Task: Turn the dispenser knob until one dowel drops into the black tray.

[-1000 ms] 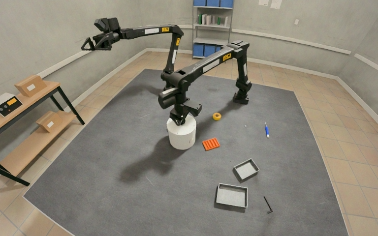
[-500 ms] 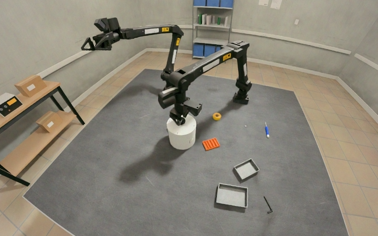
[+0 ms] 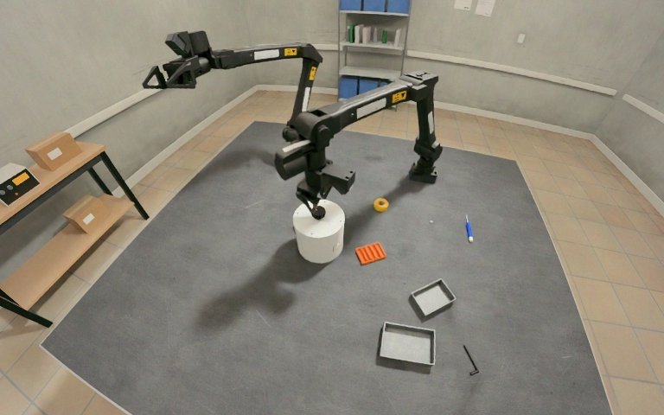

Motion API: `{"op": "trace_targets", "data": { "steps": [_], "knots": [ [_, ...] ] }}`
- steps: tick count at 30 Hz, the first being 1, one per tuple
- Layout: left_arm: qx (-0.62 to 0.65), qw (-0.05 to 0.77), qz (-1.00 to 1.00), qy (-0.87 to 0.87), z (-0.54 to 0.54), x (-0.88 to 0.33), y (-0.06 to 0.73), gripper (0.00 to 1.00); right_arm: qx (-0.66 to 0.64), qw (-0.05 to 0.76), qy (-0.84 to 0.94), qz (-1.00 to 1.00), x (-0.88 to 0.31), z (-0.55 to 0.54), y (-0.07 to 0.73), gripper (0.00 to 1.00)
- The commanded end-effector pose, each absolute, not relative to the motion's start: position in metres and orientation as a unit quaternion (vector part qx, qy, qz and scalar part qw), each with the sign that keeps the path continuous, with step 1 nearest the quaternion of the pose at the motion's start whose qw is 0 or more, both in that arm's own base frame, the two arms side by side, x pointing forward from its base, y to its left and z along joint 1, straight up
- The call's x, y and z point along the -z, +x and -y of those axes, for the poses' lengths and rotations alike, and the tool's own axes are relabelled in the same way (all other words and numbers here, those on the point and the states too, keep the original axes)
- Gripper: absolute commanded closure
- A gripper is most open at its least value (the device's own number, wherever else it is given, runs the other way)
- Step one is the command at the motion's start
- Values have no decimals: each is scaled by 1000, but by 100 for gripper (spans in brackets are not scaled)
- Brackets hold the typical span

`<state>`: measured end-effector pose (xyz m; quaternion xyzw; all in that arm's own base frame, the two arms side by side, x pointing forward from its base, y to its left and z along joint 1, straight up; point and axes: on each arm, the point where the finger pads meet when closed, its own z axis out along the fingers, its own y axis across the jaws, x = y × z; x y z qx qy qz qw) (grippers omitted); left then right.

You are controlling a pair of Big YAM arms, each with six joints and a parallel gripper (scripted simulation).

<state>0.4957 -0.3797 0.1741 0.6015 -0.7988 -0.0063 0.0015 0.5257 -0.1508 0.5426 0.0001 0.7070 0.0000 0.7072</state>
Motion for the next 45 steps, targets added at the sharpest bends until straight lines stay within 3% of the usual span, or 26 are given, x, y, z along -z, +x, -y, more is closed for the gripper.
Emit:
{"op": "trace_targets", "data": {
  "steps": [1, 29, 45],
  "knots": [
    [-23, -6, 793, 608, 385, -210, 508, 31, 3, 711, -12, -703, -551, 141, 520, 0],
    [-91, -43, 856, 507, 343, -210, 538, 31, 5, 728, -14, -686, -567, 123, 522, 0],
    [-194, -155, 880, 404, 277, -279, 575, 31, 2, 722, -14, -691, -544, 95, 525, 0]
  ]
}}
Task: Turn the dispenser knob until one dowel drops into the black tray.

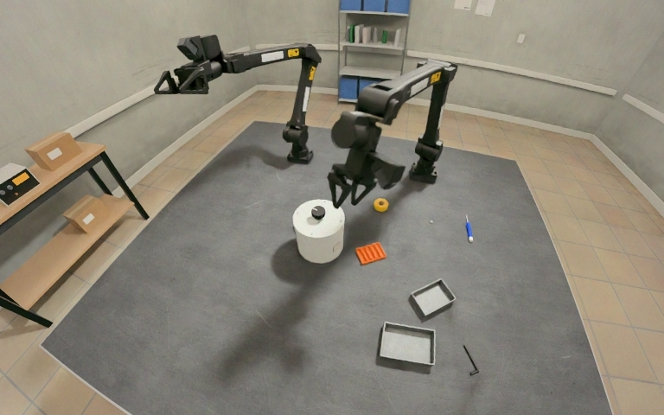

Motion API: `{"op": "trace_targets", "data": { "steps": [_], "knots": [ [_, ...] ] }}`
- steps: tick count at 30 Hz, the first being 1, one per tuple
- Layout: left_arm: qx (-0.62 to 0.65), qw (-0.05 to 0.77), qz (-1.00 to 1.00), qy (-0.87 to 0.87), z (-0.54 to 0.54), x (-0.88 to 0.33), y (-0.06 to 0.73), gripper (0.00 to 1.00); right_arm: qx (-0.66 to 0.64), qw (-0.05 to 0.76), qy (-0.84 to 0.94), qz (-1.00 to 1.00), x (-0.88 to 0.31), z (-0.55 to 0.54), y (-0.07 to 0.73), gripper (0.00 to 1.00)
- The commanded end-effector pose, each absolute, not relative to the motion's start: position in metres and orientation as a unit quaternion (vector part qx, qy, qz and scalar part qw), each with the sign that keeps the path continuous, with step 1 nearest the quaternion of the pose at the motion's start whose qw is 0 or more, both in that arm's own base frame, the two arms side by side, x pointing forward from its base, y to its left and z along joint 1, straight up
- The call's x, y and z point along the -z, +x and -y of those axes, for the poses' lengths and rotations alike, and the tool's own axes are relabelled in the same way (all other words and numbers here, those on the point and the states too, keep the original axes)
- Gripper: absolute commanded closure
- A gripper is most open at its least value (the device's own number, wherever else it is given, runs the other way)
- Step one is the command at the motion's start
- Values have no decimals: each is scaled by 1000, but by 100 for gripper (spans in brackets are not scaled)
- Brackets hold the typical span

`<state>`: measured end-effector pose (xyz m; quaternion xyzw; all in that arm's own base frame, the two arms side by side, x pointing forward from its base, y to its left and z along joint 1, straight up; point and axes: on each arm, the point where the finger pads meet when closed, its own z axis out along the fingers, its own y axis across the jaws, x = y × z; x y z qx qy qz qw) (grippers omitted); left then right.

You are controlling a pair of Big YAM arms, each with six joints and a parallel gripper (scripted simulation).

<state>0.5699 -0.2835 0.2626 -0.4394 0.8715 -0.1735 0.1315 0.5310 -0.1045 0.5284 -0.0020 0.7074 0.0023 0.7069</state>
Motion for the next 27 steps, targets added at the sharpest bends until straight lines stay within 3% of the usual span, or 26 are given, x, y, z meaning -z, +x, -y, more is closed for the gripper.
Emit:
{"op": "trace_targets", "data": {
  "steps": [1, 27],
  "knots": [
    [188, 154, -886, -395, 279, -264, 579, 31, 3, 726, -11, -687, -555, 97, 526, 0],
    [225, 411, -859, -207, 154, -377, 596, 31, 1, 723, -14, -691, -529, 50, 523, 0]
  ]
}}
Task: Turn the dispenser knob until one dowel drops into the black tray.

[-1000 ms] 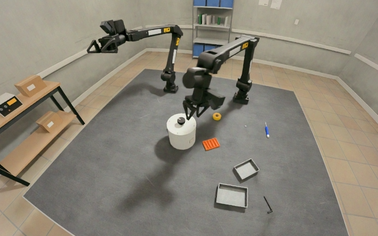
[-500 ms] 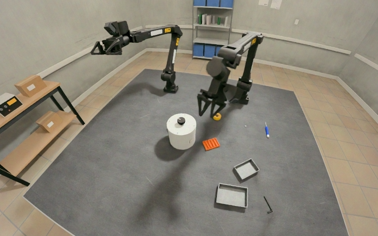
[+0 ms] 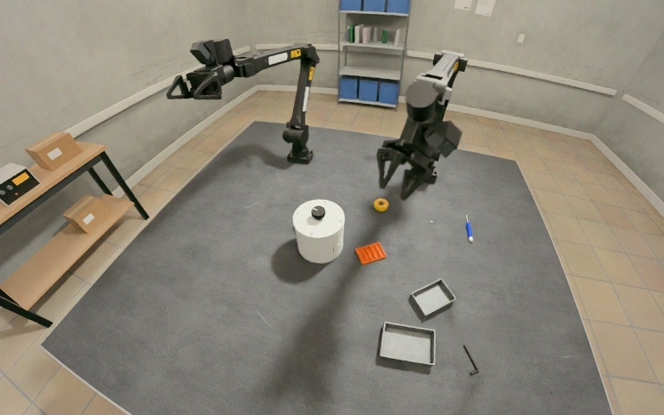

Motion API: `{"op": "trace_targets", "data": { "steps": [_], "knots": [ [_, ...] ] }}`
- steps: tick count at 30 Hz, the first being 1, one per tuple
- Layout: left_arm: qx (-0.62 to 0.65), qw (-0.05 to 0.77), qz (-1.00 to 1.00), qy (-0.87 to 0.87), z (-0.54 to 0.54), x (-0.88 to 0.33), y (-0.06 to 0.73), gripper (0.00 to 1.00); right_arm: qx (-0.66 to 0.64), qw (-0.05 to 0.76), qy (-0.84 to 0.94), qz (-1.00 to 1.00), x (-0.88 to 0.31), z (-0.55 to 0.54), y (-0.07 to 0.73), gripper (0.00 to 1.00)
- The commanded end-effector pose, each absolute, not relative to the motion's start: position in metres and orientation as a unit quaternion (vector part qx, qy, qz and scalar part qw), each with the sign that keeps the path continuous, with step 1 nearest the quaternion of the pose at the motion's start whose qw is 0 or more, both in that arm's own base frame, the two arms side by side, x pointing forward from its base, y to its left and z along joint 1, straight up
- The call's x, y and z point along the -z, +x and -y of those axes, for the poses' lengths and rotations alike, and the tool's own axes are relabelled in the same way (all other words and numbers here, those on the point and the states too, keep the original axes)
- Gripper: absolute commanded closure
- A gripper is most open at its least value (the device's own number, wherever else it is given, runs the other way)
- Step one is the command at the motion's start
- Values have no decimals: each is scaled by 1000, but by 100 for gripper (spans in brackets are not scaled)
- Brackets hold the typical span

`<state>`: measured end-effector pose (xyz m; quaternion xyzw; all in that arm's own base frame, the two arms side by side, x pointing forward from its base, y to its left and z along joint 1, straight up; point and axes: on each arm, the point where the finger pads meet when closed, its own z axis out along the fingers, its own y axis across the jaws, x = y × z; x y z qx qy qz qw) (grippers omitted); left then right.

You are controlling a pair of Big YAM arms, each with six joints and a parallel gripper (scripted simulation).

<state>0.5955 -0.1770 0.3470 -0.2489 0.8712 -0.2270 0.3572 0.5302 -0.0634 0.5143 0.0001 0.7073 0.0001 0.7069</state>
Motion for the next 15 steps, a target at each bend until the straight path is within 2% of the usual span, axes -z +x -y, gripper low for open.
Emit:
{"op": "trace_targets", "data": {
  "steps": [1, 5, 8, 15],
  "knots": [
    [222, 423, -856, -199, 149, -381, 596, 31, 1, 723, -13, -691, -529, 48, 523, 0],
    [208, 466, -843, -168, 129, -397, 592, 31, 1, 723, -13, -691, -526, 41, 522, 0],
    [202, 467, -846, -160, 128, -388, 596, 31, 1, 726, -9, -687, -536, 43, 524, 0],
    [167, 548, -812, -111, 88, -429, 580, 31, 1, 723, -14, -691, -521, 27, 520, 0]
  ]
}}
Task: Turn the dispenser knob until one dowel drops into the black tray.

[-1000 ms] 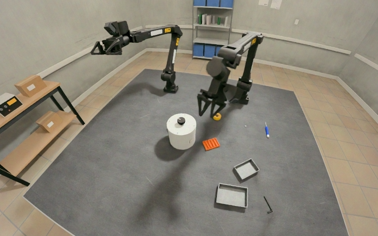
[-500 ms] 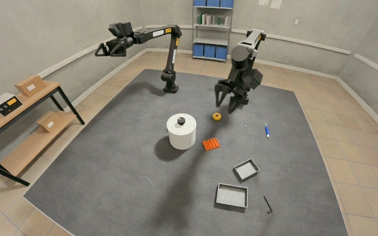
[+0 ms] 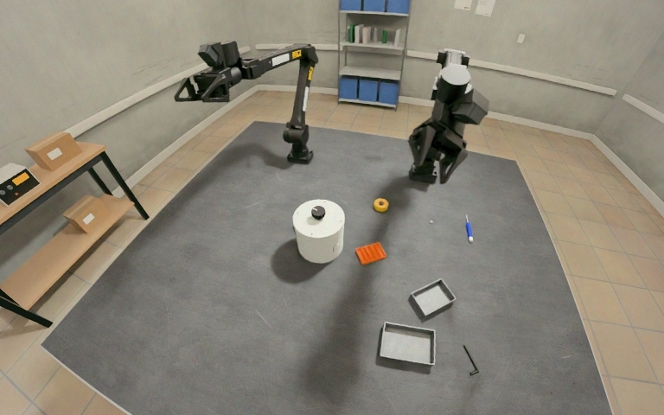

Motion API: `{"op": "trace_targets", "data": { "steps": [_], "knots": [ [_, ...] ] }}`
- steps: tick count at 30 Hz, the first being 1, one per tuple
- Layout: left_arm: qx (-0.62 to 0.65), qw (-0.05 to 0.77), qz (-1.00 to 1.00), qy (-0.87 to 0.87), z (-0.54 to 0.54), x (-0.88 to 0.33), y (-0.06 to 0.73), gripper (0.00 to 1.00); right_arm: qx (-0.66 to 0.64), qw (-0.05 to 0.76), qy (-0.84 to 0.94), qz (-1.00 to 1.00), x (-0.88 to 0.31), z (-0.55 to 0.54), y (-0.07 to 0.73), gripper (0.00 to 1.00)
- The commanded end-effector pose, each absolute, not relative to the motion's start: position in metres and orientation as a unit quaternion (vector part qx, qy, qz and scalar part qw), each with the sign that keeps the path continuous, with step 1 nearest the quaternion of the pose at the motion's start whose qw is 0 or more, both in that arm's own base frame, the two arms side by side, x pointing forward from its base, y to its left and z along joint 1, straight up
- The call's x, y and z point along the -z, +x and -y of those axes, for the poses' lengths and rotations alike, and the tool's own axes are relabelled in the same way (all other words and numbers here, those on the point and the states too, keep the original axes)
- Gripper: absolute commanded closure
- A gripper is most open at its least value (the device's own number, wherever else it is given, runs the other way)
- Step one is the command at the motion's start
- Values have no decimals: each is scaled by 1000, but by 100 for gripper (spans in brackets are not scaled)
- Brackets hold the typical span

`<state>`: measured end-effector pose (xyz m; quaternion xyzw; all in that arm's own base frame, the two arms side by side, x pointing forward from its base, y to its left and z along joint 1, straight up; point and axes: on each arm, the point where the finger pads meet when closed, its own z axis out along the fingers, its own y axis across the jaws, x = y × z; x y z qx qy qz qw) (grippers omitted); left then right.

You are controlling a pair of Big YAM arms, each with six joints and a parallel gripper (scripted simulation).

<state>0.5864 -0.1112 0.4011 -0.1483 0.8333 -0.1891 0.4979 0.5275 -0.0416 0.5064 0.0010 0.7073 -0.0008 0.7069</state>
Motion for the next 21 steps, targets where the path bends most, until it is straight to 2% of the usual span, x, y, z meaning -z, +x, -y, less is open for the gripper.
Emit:
{"op": "trace_targets", "data": {
  "steps": [1, 21],
  "knots": [
    [160, 558, -807, -104, 84, -432, 578, 31, 1, 723, -14, -691, -521, 25, 520, 0],
    [6, 704, -710, 6, 5, -492, 525, 31, 0, 723, -11, -691, -509, -3, 514, 0]
  ]
}}
